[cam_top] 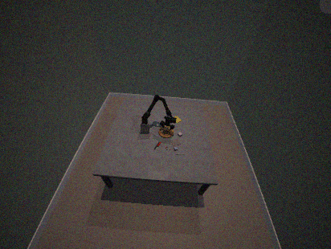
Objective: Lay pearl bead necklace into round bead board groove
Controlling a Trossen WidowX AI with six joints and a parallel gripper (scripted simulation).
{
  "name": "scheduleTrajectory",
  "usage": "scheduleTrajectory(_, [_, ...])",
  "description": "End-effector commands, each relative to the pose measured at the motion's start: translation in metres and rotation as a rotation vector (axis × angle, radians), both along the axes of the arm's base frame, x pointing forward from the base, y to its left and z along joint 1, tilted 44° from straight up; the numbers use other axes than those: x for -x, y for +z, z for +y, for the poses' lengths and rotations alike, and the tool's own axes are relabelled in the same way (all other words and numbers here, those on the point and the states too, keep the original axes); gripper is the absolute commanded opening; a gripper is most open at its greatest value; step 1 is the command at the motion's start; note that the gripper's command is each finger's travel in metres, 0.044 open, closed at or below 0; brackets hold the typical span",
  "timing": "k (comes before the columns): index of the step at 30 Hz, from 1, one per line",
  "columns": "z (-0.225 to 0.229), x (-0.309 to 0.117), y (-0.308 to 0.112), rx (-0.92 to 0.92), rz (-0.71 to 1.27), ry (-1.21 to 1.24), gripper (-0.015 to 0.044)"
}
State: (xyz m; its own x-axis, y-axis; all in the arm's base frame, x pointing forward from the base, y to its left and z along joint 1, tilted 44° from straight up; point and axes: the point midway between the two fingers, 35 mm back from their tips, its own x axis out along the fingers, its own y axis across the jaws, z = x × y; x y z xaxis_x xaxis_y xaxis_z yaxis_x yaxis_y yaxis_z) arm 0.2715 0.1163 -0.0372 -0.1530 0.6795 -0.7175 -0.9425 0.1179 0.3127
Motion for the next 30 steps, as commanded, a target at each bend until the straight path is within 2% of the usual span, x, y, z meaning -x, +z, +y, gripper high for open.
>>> scheduleTrajectory(1, [-0.017, 0.003, 0.005, 0.035, 0.137, -0.15, 0.0335])
scheduleTrajectory(4, [-0.033, 0.008, 0.011, 0.07, 0.293, -0.315, 0.0256])
scheduleTrajectory(9, [-0.035, 0.009, 0.012, 0.072, 0.304, -0.327, 0.0125])
scheduleTrajectory(30, [-0.016, 0.011, -0.008, 0.071, 0.299, -0.326, 0.012])
